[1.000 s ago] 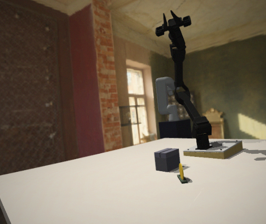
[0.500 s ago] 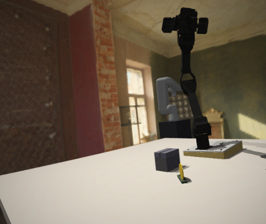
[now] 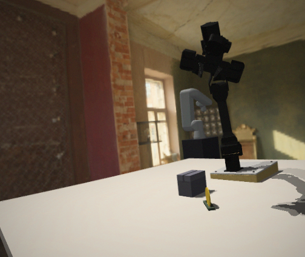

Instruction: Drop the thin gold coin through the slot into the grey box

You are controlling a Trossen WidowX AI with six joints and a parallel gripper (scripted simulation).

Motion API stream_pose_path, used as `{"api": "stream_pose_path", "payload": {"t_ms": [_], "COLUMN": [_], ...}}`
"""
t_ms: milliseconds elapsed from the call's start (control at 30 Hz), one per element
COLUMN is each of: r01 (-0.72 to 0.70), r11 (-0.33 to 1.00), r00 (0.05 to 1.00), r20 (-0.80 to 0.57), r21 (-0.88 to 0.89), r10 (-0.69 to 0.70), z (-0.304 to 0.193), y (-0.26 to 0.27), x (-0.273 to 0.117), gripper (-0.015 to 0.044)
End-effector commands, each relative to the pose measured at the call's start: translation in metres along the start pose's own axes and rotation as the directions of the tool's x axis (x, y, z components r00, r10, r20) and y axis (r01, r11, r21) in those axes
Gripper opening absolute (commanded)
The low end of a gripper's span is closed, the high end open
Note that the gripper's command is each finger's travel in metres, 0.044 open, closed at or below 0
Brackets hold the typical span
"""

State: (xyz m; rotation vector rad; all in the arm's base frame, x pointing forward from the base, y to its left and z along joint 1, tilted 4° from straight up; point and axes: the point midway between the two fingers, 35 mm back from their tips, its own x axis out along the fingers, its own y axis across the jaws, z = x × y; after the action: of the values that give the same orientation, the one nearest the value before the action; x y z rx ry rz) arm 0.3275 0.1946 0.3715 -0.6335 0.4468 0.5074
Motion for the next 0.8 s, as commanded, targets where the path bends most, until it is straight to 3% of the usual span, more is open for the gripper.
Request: {"api": "stream_pose_path", "payload": {"t_ms": [0,167,367,767], "r01": [-0.096,-0.229,-0.358,-0.360], "r11": [0.995,0.973,0.917,0.915], "r00": [0.972,0.851,0.592,0.583], "r20": [-0.215,-0.478,-0.716,-0.722], "r21": [-0.015,0.033,0.177,0.183], "r10": [0.090,0.217,0.370,0.373], "z": [-0.046,-0.113,-0.194,-0.224], "y": [0.015,0.034,0.055,0.064], "x": [0.047,0.091,0.116,0.137], "gripper": [0.0161,0.0161,0.0161,0.0161]}}
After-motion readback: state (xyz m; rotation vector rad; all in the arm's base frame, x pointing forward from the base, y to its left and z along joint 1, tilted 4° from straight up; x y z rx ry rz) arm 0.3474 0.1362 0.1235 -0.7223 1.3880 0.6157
